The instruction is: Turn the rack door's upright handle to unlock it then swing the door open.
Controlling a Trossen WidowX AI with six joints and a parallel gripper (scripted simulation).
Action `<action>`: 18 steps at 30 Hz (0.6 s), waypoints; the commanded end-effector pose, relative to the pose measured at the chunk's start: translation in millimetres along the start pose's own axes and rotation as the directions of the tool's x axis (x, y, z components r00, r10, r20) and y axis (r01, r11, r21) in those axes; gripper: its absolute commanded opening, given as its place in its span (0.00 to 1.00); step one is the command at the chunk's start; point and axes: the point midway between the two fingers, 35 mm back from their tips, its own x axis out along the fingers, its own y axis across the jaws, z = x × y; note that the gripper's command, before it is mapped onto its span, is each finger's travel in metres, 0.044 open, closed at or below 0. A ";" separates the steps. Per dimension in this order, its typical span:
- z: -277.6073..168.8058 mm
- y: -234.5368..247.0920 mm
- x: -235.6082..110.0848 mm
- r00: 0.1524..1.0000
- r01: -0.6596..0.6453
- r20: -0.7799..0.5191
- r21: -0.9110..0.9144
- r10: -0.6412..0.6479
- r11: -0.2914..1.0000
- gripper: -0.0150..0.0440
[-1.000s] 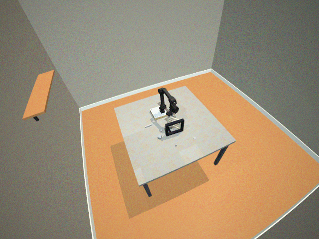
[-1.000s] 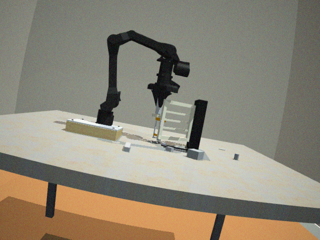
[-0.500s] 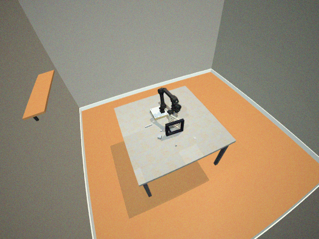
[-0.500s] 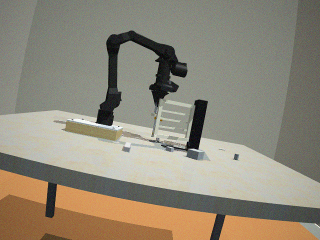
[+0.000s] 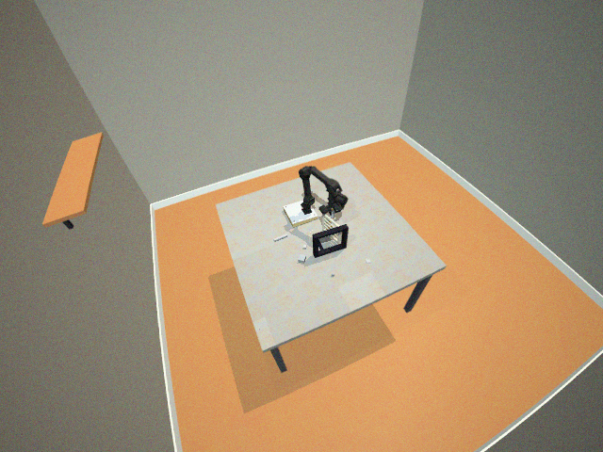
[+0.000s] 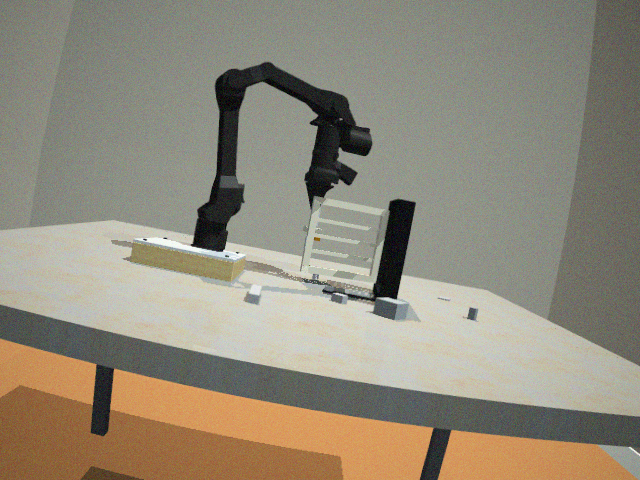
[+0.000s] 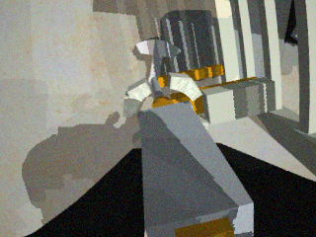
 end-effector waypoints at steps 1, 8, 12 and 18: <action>2.6 7.4 0.3 1.000 0.000 -0.001 0.059 0.000 0.998 0.28; 6.7 22.5 0.1 1.000 -0.001 -0.001 0.153 0.001 0.988 0.28; 9.6 30.8 0.0 1.000 -0.002 -0.001 0.206 0.002 0.978 0.28; 15.1 44.2 -0.1 1.000 -0.004 0.000 0.291 0.004 0.957 0.28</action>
